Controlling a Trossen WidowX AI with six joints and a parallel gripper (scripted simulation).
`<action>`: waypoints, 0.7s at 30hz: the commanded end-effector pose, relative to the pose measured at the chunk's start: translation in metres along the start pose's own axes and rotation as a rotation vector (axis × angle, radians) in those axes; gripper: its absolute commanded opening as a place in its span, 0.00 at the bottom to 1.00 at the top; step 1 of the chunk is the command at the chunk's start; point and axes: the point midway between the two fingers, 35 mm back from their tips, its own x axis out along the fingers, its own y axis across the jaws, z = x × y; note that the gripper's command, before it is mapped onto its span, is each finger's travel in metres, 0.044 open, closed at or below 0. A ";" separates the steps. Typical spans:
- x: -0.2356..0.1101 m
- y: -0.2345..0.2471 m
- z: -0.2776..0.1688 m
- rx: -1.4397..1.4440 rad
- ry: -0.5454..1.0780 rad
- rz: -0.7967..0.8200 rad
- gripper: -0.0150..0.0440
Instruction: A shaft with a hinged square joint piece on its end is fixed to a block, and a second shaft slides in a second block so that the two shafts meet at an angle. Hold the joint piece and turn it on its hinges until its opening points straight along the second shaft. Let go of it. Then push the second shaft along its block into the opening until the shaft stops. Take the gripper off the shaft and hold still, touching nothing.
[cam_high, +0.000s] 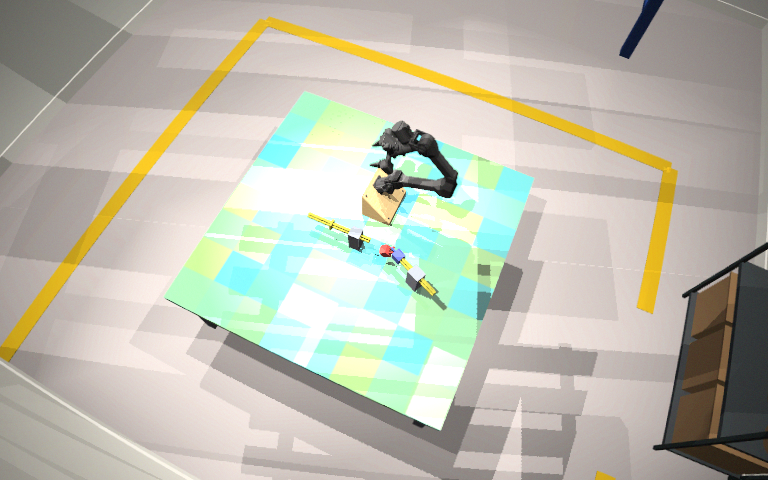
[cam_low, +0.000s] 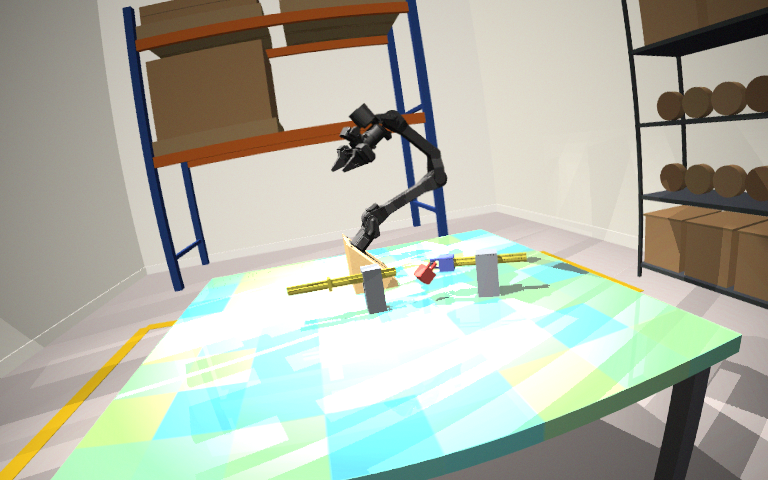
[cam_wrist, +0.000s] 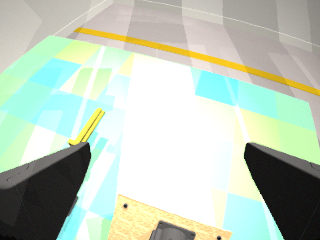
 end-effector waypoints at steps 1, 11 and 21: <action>0.012 0.022 0.006 -0.093 0.041 0.061 1.00; 0.040 0.085 0.002 -0.330 0.172 0.195 1.00; 0.065 0.150 -0.025 -0.606 0.322 0.334 1.00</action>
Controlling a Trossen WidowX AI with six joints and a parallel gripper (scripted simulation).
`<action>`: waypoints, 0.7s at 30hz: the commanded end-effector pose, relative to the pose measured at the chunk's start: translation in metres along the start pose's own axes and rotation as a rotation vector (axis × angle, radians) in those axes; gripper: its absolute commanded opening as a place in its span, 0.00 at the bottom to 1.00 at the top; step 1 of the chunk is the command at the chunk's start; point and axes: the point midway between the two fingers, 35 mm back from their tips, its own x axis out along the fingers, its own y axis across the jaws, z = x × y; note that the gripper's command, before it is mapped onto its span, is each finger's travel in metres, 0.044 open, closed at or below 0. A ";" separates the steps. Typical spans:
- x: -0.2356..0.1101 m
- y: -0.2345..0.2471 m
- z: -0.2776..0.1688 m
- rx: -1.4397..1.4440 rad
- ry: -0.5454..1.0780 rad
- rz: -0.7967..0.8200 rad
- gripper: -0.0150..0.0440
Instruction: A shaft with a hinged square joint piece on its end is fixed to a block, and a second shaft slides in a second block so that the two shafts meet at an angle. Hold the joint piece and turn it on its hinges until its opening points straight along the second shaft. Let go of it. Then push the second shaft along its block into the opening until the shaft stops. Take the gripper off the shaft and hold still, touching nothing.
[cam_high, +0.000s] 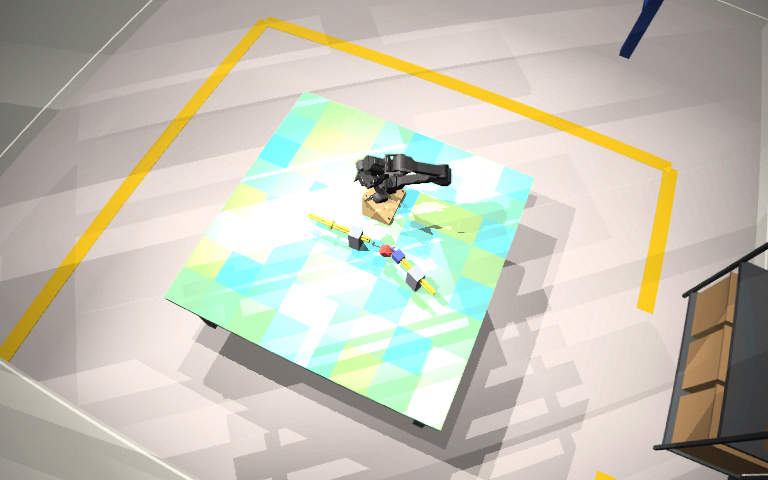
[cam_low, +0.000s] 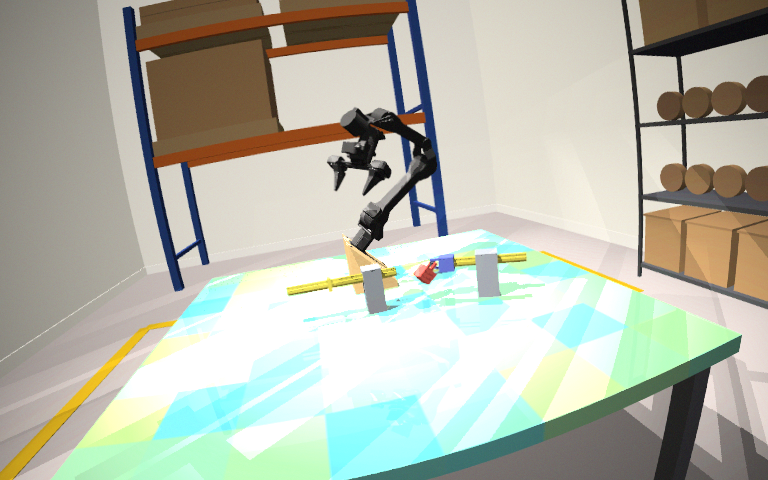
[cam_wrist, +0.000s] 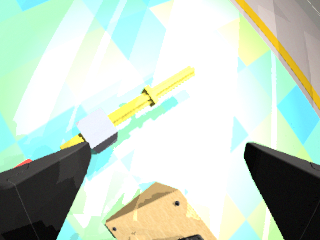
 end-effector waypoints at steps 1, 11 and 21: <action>0.018 0.021 0.003 -0.095 0.061 0.054 1.00; 0.062 0.088 -0.002 -0.317 0.231 0.206 1.00; 0.106 0.159 -0.033 -0.528 0.431 0.376 1.00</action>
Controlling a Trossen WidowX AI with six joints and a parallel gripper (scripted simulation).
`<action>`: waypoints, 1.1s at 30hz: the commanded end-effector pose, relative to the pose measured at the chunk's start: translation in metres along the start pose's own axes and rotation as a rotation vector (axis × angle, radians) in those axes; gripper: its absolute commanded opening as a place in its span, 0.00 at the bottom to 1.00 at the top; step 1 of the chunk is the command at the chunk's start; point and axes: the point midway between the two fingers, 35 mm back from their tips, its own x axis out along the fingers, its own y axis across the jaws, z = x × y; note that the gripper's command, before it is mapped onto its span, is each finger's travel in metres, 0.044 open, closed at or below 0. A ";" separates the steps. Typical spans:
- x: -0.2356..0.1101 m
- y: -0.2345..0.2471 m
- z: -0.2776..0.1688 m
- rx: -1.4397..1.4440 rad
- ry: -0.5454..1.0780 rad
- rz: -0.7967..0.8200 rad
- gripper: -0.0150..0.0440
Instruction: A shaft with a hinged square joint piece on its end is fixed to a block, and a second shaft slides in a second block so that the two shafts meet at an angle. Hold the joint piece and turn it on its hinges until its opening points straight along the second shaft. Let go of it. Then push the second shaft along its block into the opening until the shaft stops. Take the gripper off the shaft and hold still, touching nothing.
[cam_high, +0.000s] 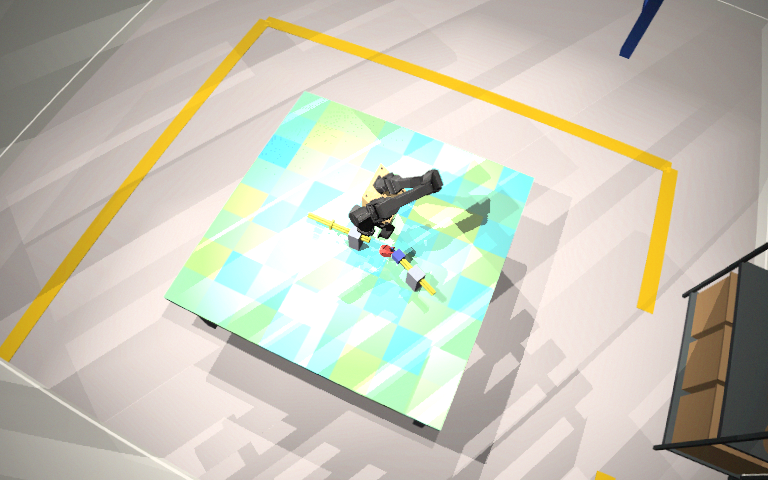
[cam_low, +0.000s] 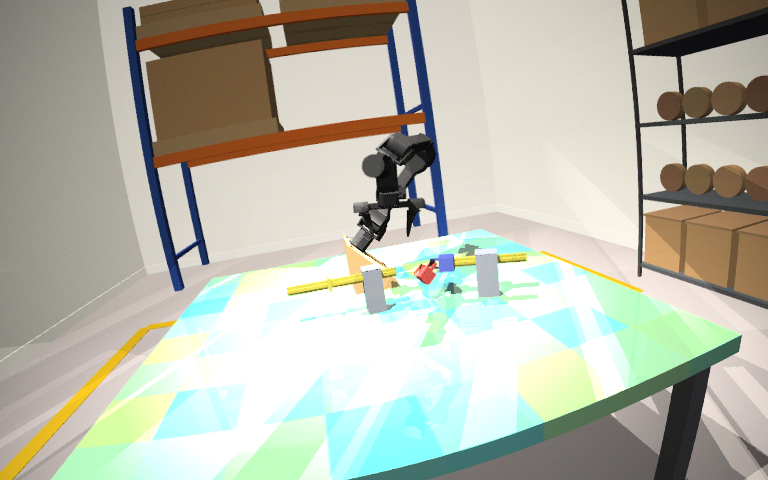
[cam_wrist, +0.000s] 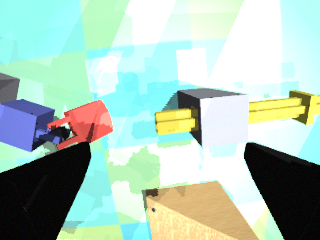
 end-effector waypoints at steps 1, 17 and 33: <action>0.025 0.020 0.005 -0.071 0.071 0.064 1.00; 0.039 0.027 0.005 -0.346 0.100 0.138 1.00; 0.044 0.025 0.004 -0.761 0.071 0.224 1.00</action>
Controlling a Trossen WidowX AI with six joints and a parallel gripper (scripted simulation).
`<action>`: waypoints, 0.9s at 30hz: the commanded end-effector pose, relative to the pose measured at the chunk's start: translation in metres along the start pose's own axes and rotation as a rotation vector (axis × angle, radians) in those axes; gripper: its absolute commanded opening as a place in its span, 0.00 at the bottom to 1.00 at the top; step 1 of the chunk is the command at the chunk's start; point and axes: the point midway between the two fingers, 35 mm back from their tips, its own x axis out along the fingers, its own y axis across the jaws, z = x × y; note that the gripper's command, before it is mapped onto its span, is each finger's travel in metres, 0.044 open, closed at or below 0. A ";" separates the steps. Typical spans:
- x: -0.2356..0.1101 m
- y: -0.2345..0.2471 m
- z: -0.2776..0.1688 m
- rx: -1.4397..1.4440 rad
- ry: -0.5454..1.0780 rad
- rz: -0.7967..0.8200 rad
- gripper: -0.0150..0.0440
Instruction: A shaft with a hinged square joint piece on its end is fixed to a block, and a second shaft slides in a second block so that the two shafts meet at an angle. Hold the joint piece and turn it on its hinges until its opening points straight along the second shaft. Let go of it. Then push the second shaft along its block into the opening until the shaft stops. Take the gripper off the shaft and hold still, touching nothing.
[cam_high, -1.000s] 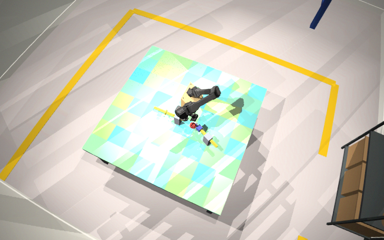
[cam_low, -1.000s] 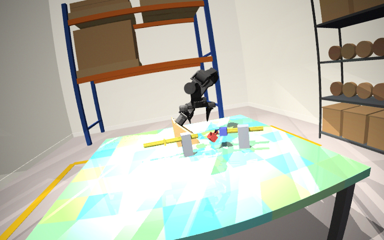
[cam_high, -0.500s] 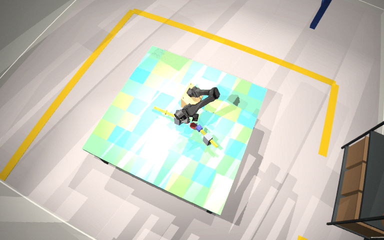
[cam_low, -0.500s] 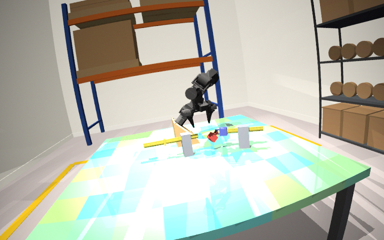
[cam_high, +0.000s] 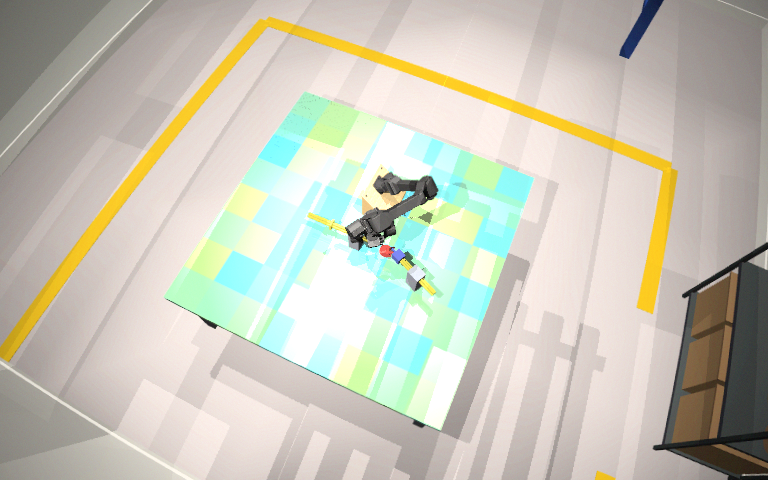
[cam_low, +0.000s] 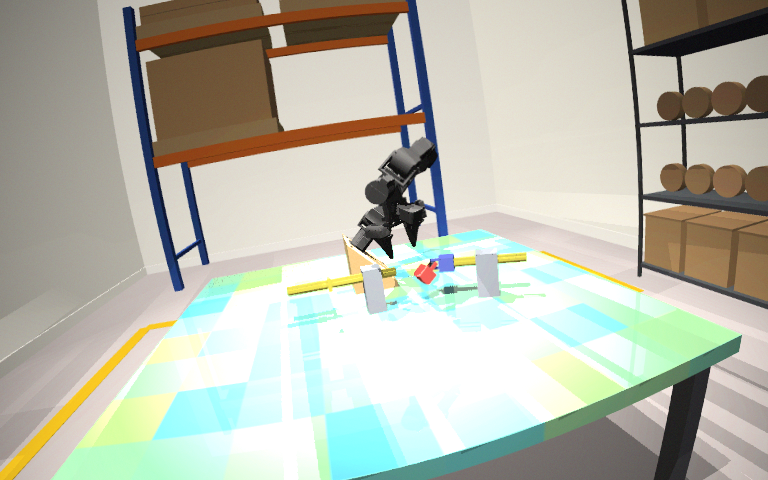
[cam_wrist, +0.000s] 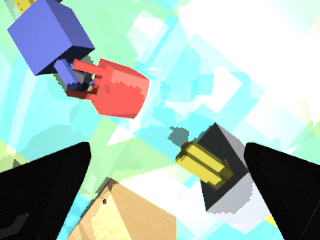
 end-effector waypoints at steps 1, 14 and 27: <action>0.002 -0.001 -0.001 -0.087 -0.006 0.020 1.00; 0.006 -0.003 -0.001 -0.427 -0.039 0.061 1.00; 0.009 -0.005 -0.002 -0.765 -0.087 0.088 1.00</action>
